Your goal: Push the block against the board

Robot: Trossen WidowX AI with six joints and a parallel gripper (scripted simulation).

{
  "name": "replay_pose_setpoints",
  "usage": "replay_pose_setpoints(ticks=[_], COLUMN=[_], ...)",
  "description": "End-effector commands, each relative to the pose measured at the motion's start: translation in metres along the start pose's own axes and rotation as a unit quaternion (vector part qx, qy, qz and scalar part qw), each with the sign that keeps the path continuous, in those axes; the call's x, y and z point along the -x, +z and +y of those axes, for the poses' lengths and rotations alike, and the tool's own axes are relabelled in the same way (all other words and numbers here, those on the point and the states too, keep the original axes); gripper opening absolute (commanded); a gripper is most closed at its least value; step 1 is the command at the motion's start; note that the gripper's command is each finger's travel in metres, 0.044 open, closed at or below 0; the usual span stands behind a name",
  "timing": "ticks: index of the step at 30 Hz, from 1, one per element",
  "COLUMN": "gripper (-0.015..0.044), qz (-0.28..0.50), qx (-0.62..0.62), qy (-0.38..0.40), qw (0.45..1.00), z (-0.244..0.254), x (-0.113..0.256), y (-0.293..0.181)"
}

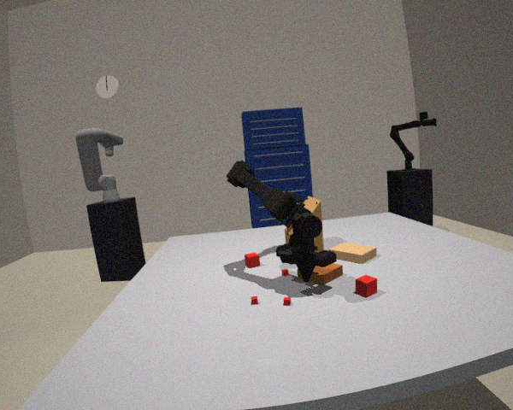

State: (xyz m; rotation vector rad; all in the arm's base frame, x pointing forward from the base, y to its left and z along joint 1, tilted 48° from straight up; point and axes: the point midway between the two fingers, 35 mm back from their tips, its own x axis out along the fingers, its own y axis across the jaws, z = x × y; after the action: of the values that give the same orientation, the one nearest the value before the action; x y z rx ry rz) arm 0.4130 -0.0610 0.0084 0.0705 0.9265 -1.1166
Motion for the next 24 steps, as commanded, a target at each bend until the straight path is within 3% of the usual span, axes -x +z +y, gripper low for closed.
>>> replay_pose_setpoints(ticks=[1, 24], gripper=[0.0, 0.0], qz=[-0.001, 0.001], qx=[0.001, 0.001], qy=[-0.002, -0.001], qw=[1.0, 1.0], z=[0.0, 0.002], x=[-0.001, -0.001], y=[-0.005, -0.024])
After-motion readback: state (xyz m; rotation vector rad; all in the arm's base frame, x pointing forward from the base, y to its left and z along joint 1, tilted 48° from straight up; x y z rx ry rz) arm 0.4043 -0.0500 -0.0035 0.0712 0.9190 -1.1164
